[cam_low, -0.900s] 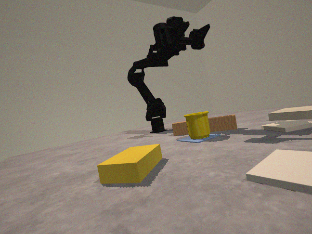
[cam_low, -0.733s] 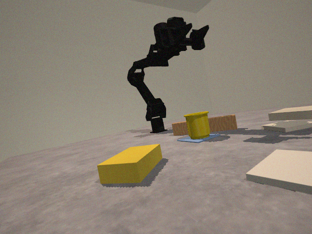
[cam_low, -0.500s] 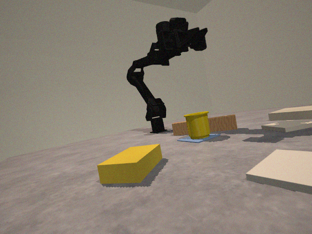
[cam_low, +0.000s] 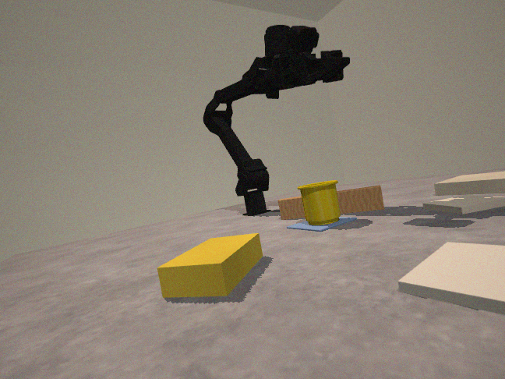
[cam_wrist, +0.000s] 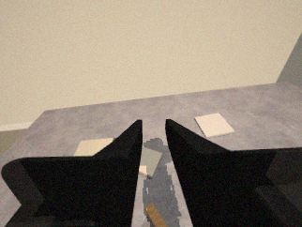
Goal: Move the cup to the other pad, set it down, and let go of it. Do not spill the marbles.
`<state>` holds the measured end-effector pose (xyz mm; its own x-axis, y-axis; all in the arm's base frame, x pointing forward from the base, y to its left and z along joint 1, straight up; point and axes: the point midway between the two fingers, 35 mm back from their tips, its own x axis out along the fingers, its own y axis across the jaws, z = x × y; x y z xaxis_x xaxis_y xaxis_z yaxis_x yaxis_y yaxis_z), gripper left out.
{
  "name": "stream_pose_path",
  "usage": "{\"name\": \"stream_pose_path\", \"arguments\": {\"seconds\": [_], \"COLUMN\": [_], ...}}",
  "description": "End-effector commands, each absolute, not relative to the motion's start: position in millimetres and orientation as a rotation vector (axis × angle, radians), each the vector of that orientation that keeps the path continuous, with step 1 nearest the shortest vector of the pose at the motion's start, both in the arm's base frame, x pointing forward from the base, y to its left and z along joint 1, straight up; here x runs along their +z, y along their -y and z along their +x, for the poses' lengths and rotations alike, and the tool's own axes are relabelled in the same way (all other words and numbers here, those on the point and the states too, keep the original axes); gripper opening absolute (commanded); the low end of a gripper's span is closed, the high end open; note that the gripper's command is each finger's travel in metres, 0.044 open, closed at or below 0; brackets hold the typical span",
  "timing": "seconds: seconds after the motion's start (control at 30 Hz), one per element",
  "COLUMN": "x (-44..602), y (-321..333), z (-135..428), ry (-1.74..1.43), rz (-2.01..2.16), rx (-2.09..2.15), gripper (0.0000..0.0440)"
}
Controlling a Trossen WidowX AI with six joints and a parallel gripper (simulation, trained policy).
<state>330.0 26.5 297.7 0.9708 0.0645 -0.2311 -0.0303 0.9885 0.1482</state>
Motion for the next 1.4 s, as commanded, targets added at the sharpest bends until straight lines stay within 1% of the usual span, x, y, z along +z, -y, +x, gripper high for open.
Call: {"name": "stream_pose_path", "arguments": {"seconds": [0.0,0.4,1.37], "x": [295.2,280.2,241.5], "y": [-32.1,-47.9,-58.2], "z": [332.5,338.5,342.5], "ry": [-0.287,-0.471,-0.912], "rz": [0.166,0.217,0.212], "rx": [0.052,0.051,-0.038], "gripper": [0.0098,0.0094,0.0129]}}
